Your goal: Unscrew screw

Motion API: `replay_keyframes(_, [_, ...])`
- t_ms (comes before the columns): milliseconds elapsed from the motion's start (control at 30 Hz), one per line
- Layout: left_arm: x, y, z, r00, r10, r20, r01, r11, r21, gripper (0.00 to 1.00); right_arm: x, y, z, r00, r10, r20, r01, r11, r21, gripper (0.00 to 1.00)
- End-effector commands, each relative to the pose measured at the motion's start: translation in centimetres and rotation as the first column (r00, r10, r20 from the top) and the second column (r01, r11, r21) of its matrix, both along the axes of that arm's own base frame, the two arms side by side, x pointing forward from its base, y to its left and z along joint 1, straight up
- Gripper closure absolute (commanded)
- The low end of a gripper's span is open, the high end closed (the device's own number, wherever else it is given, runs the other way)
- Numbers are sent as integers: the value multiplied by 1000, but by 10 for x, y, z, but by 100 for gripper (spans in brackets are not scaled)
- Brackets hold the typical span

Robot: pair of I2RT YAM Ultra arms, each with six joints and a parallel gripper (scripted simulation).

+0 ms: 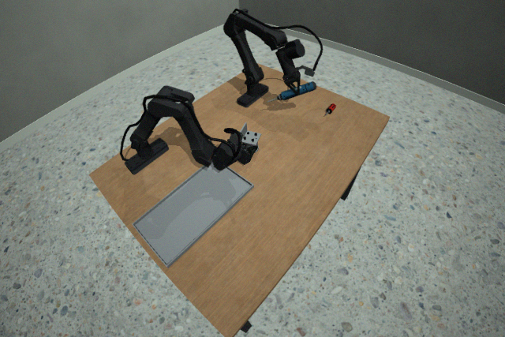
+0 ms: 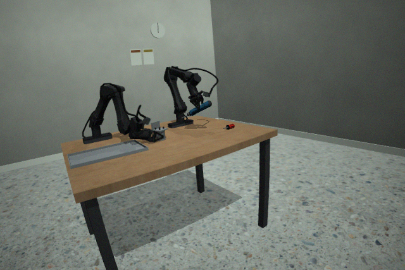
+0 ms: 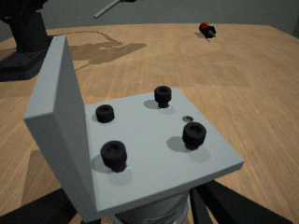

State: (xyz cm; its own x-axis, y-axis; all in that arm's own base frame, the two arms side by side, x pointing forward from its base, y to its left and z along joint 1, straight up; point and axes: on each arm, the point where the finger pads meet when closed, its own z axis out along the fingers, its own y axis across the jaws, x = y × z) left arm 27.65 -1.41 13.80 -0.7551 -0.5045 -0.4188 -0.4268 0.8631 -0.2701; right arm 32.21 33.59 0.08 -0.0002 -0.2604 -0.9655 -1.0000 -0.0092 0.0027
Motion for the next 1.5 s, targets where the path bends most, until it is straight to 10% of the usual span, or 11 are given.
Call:
replay_keyframes(0, [26,-6,38,984,-45,175,42,999,16,58,6,-3,15,1000,-8,24,8,1000,19,41])
replay_keyframes(700, [17,-54,43,913,-279,298,266,960,83,58,6,-3,15,1000,-8,24,8,1000,19,41])
replay_keyframes(1467, [-2,-119,83,683,-529,504,499,842,206,58,6,-3,15,1000,-8,24,8,1000,19,41])
